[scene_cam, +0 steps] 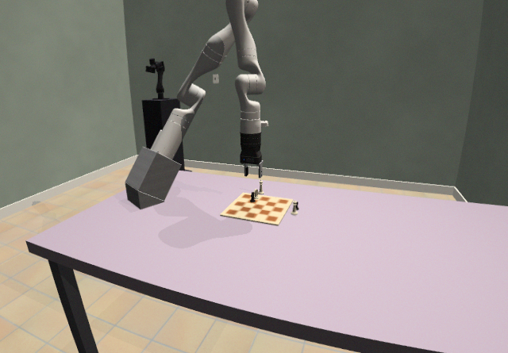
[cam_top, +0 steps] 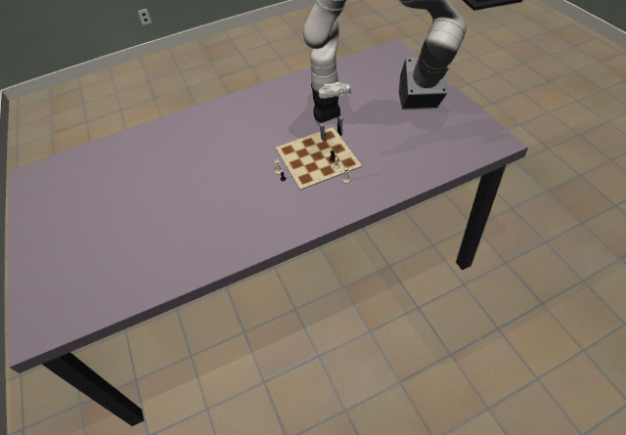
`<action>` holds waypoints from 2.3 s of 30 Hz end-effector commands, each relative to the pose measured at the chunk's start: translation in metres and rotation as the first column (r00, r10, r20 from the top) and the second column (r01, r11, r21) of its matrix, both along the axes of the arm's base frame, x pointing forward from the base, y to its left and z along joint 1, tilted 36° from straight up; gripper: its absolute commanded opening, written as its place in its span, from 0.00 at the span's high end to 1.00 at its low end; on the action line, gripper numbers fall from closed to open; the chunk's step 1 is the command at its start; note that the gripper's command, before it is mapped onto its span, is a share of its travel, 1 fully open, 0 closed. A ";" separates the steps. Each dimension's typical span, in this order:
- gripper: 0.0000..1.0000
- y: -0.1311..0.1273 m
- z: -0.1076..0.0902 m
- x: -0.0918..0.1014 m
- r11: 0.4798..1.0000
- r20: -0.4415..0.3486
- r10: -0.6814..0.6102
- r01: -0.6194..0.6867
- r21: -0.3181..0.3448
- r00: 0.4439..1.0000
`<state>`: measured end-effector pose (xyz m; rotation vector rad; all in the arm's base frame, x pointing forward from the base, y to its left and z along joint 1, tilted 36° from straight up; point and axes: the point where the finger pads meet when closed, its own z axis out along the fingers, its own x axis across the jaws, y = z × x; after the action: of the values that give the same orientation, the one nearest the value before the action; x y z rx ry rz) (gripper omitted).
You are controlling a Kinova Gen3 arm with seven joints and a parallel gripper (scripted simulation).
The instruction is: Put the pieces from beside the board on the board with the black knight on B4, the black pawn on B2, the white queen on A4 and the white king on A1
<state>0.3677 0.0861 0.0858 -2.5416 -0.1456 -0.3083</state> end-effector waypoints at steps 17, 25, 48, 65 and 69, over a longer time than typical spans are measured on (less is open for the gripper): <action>0.00 -0.003 0.001 0.007 0.998 -0.044 -0.065 0.066 0.011 0.997; 0.00 -0.003 0.000 0.012 0.992 -0.088 -0.121 0.123 0.021 0.989; 0.00 -0.004 -0.002 0.044 0.870 -0.370 -0.453 0.492 0.012 0.811; 0.00 -0.007 -0.005 0.076 0.621 -0.592 -0.669 0.775 -0.113 0.450; 0.00 -0.009 -0.005 0.086 0.530 -0.637 -0.701 0.832 -0.165 0.320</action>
<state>0.4465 0.0714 0.0782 -2.1823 1.3042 0.1902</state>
